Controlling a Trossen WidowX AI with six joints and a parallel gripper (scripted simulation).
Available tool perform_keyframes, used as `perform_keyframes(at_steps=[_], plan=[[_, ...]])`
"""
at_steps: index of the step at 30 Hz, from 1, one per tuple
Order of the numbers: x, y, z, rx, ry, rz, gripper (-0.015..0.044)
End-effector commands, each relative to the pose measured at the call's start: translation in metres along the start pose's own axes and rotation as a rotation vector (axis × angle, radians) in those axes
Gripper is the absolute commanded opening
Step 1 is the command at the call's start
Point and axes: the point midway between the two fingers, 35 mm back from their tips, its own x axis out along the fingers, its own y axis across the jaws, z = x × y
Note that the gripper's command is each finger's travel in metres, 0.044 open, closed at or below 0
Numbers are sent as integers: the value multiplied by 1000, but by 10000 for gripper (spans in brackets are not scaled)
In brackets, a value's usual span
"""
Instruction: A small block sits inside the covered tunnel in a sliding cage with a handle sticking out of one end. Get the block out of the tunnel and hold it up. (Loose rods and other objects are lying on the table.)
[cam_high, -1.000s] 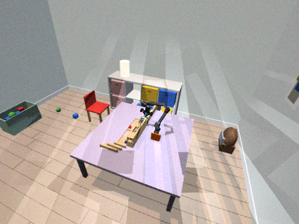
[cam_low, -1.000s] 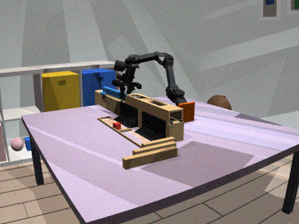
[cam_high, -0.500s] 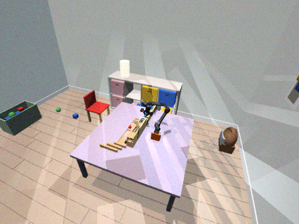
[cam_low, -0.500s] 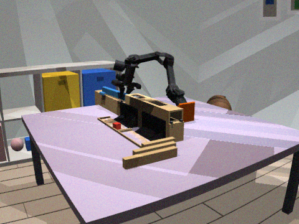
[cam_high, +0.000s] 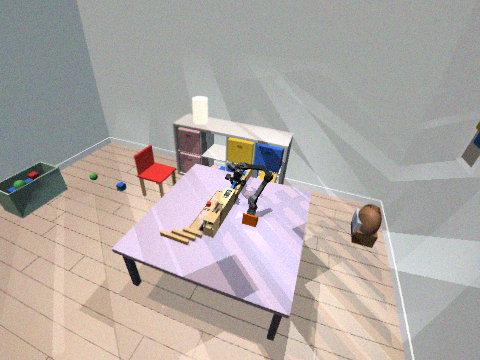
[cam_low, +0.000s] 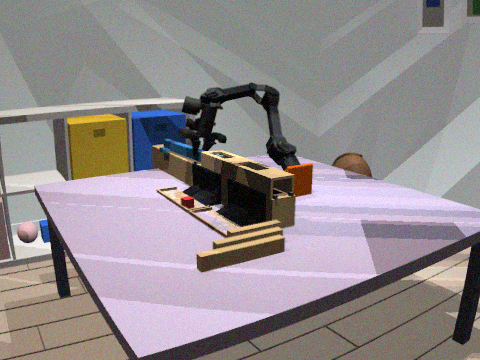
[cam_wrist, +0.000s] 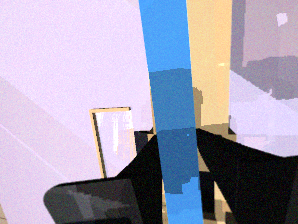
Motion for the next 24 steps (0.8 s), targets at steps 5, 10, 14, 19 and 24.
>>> perform_keyframes(at_steps=[5,10,14,19,24], plan=[[-4,1,0,7,-3,-5,236],[-22,6,1,32,-25,-26,368],[-36,9,3,50,-51,-35,440],[-34,5,-3,51,-54,-35,440],[-29,4,-4,51,-53,-36,440]])
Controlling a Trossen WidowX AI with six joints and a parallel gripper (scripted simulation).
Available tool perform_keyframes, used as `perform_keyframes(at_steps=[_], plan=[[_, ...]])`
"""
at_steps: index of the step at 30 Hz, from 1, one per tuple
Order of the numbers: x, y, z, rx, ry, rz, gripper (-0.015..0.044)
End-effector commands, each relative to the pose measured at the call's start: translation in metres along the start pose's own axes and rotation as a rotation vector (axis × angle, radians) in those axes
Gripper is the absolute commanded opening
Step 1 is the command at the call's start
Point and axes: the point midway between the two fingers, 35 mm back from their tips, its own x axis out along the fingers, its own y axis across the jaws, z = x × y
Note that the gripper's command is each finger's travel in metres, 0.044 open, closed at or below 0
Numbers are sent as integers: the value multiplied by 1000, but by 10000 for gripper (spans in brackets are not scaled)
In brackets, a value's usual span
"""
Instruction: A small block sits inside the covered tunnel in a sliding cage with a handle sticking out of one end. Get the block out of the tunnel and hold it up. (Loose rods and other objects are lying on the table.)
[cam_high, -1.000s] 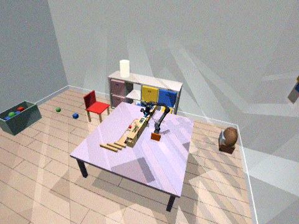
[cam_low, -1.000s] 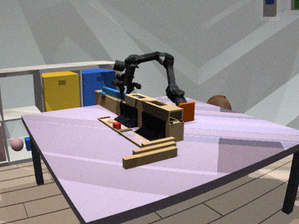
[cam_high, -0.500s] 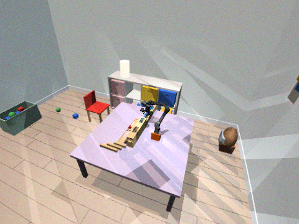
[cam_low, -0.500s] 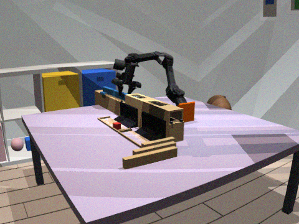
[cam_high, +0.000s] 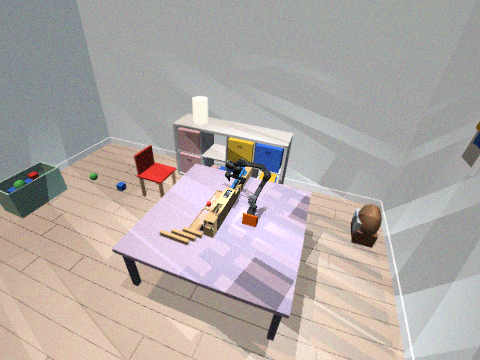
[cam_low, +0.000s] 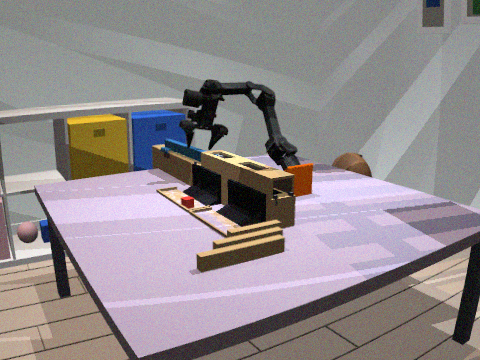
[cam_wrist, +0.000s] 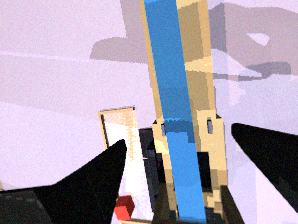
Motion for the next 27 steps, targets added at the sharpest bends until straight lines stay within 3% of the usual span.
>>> perform_keyframes(at_steps=[1,21,27], plan=[[5,-2,-2,2,-6,-7,440],[36,-8,-7,3,-10,-6,440],[31,-5,-5,10,-14,-5,282]])
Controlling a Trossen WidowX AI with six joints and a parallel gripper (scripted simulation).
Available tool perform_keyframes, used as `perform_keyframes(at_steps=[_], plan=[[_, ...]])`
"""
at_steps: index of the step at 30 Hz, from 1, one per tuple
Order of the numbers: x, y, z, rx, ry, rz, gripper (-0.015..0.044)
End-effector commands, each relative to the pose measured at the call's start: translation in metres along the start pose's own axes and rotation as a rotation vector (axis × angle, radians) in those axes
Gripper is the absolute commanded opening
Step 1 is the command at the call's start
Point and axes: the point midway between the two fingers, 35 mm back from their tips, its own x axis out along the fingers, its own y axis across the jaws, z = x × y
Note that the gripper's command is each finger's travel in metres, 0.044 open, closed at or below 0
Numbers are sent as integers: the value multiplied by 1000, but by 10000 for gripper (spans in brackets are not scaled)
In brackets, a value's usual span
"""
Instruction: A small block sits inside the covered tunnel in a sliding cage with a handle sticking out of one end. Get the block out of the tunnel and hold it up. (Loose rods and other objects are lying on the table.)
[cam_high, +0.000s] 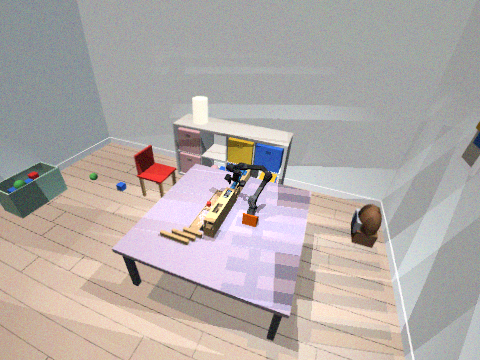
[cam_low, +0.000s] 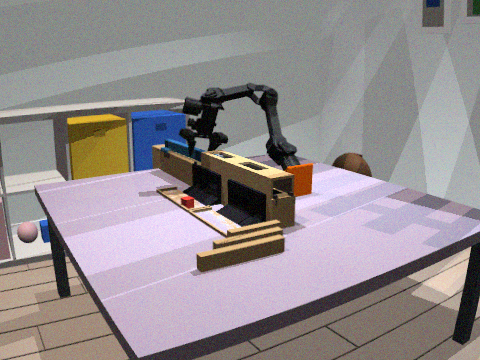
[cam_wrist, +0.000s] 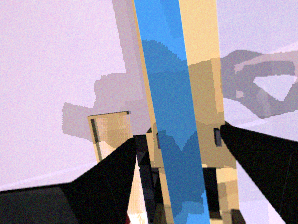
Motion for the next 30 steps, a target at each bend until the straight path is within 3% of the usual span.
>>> perform_keyframes(at_steps=[1,8,12,14,30], plan=[[0,0,0,4,-1,0,256],[0,0,0,4,-1,0,72],[0,0,0,4,-1,0,46],[0,0,2,5,0,-1,0],[13,-2,43,2,5,-2,0]])
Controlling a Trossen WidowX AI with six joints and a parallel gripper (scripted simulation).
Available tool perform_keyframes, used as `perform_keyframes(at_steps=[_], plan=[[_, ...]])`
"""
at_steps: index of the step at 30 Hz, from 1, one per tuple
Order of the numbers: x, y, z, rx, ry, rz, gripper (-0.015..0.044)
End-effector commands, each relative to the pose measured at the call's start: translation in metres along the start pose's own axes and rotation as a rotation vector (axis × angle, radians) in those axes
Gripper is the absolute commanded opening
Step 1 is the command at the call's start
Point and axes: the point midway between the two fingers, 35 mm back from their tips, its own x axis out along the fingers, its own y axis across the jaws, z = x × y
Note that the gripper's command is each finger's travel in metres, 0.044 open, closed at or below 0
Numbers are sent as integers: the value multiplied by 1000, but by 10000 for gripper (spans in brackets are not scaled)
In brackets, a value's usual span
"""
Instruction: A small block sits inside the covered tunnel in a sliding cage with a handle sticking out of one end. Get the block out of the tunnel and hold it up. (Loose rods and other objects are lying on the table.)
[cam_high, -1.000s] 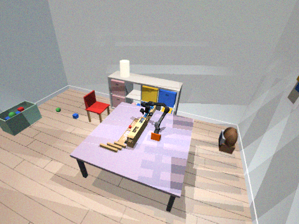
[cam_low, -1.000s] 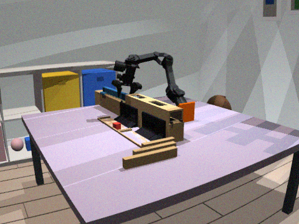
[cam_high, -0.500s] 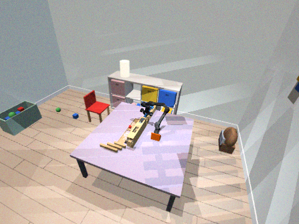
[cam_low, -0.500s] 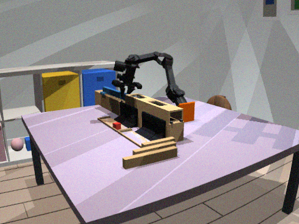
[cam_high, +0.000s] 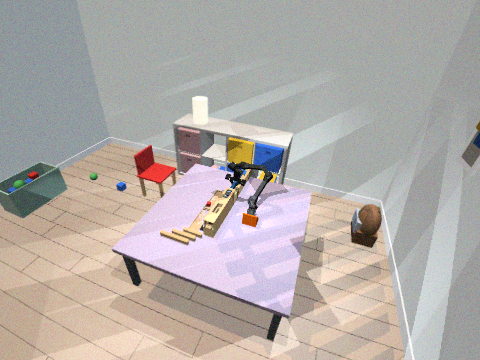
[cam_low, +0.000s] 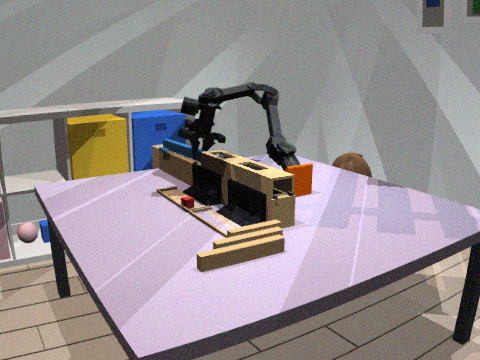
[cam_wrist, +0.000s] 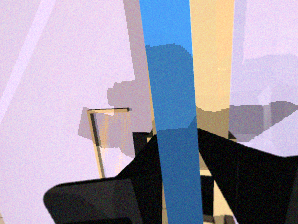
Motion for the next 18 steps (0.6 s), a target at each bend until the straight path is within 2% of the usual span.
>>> perform_keyframes(at_steps=[1,18], plan=[[6,-6,36,63,-72,-24,0],[8,-9,49,60,-78,-22,0]])
